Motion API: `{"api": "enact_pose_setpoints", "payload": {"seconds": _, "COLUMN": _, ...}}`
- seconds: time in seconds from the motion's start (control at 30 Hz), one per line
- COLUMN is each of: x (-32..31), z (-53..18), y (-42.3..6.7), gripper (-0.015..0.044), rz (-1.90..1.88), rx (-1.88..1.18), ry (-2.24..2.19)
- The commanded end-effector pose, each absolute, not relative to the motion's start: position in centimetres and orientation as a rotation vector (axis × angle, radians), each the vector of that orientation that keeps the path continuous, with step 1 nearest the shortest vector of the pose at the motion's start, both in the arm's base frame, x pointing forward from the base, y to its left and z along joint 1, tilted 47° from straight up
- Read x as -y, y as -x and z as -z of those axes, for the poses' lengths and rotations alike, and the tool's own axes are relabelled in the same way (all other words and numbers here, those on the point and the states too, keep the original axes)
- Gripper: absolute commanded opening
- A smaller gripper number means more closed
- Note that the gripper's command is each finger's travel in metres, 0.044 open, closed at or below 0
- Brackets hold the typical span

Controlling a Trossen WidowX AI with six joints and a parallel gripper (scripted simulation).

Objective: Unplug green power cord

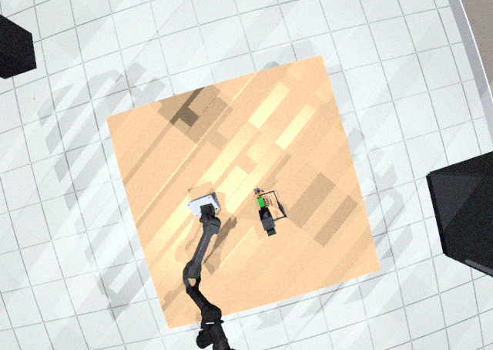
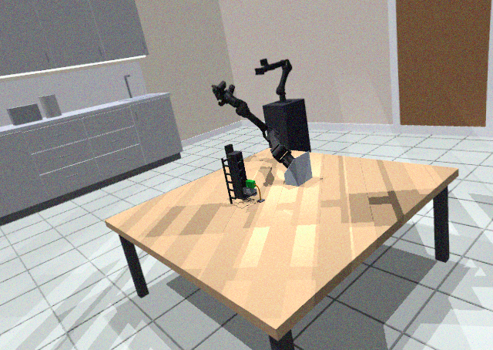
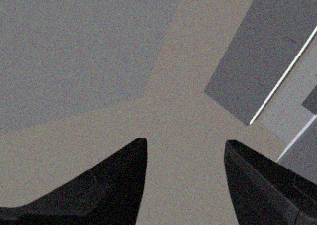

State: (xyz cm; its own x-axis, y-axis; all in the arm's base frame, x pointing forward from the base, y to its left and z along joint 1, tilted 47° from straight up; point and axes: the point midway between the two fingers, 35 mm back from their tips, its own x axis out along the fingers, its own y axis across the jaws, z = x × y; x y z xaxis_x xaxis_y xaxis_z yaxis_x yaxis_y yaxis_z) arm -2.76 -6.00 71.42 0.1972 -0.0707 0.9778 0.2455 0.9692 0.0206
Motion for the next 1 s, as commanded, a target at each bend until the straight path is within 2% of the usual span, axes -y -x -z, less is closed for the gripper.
{"api": "enact_pose_setpoints", "payload": {"seconds": 0.0, "x": 1.6, "z": -70.9, "y": -3.0, "gripper": 0.0160, "rz": 0.151, "rx": 1.208, "ry": 0.253}}
{"api": "enact_pose_setpoints", "payload": {"seconds": 0.23, "x": -5.3, "z": -67.6, "y": -12.6, "gripper": 0.0160, "rz": 0.042, "rx": 0.944, "ry": 0.435}}
{"api": "enact_pose_setpoints", "payload": {"seconds": 0.57, "x": -13.1, "z": -59.6, "y": -22.8, "gripper": 0.0160, "rz": -0.116, "rx": 0.627, "ry": 0.589}}
{"api": "enact_pose_setpoints", "payload": {"seconds": 0.97, "x": -18.9, "z": -43.1, "y": -33.3, "gripper": 0.0160, "rz": -0.261, "rx": 0.081, "ry": 0.931}}
